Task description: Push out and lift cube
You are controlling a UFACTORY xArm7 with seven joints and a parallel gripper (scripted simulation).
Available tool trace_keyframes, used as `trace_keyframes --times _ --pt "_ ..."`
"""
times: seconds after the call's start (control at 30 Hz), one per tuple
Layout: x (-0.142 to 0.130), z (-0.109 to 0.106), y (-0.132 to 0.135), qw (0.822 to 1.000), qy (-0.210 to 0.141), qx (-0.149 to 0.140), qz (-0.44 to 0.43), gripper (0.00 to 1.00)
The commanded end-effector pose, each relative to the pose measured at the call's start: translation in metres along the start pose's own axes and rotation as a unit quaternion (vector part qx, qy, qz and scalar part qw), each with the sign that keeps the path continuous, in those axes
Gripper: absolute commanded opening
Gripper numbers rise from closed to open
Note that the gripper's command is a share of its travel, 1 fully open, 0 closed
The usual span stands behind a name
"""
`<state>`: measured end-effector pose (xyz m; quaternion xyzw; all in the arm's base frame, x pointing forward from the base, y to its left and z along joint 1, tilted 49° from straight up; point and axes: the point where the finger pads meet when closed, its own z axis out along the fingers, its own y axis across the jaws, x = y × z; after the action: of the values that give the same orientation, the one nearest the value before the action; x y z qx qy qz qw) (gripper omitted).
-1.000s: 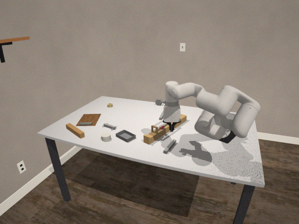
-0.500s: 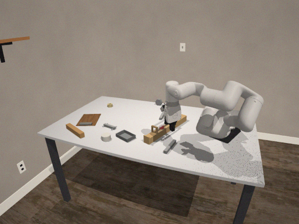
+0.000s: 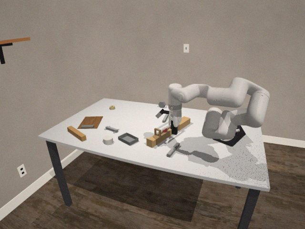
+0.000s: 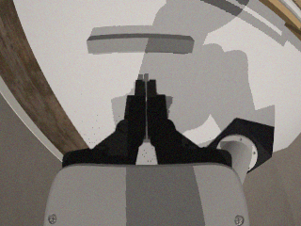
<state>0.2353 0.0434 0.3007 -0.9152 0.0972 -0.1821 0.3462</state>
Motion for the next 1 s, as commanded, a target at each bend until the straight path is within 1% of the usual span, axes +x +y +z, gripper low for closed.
trace_keyframes --times 0.0,0.03,0.17,0.33,0.37,0.5,0.57,0.6,0.73,0.83,0.97 --pt "0.0022 0.0004 -0.0017 0.995 0.003 0.007 -0.099 0.00" --pt "0.0025 0.0007 -0.0019 0.987 0.005 0.007 -0.159 0.00" --pt "0.0030 0.0013 -0.0026 0.973 0.007 0.007 -0.230 0.00" --pt "0.0031 0.0014 -0.0028 0.945 0.010 0.009 -0.328 0.00" --pt "0.0031 0.0014 -0.0028 0.938 0.011 0.009 -0.347 0.38" --pt "0.0031 0.0014 -0.0028 0.906 0.013 0.011 -0.423 0.38" --pt "0.0031 0.0014 -0.0028 0.906 0.013 0.011 -0.423 0.38" --pt "0.0031 0.0014 -0.0028 0.879 0.014 0.013 -0.477 0.38" --pt "0.0031 0.0014 -0.0028 0.842 0.015 0.016 -0.539 0.38" --pt "0.0031 0.0014 -0.0028 0.808 0.016 0.020 -0.589 0.38" --pt "0.0031 0.0014 -0.0028 0.757 0.017 0.028 -0.652 0.38"
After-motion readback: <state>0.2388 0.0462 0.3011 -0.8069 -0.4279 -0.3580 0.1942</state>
